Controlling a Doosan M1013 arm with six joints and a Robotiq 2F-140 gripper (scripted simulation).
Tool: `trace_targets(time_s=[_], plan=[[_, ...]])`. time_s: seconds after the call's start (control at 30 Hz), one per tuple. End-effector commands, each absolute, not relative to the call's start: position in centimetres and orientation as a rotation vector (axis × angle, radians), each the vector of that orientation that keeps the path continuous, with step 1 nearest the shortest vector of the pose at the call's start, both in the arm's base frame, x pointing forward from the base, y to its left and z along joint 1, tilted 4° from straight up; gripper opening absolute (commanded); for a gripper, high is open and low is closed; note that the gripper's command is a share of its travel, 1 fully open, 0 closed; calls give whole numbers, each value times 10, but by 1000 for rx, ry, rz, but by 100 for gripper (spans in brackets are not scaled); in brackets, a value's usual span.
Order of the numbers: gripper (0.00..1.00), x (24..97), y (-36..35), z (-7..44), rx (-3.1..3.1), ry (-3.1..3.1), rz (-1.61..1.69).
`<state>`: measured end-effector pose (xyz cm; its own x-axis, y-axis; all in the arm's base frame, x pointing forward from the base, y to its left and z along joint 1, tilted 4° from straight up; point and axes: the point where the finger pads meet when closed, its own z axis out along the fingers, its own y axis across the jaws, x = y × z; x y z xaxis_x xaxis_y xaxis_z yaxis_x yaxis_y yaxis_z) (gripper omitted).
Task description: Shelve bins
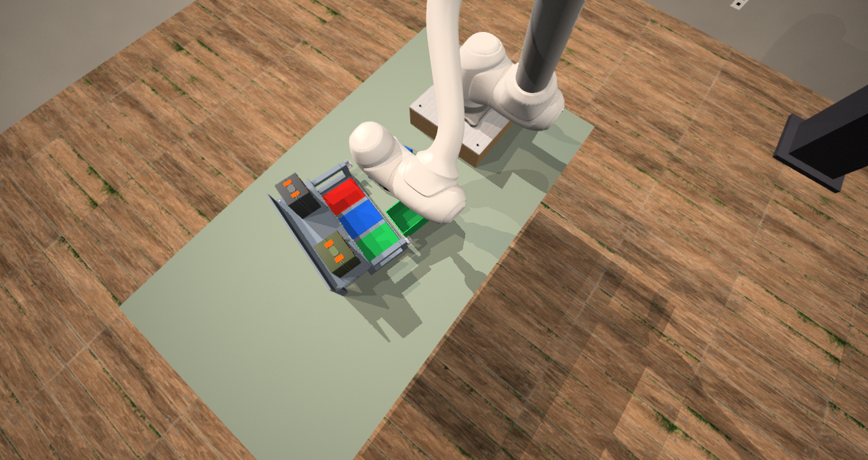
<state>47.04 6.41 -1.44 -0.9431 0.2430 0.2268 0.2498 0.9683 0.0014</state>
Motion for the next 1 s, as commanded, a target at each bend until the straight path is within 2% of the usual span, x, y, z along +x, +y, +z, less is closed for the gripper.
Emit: trace_targets(time_s=[0.0, 0.97], plan=[[10, 474, 64, -13, -362, -2893, -50], [10, 482, 62, -14, -362, -2893, -49]])
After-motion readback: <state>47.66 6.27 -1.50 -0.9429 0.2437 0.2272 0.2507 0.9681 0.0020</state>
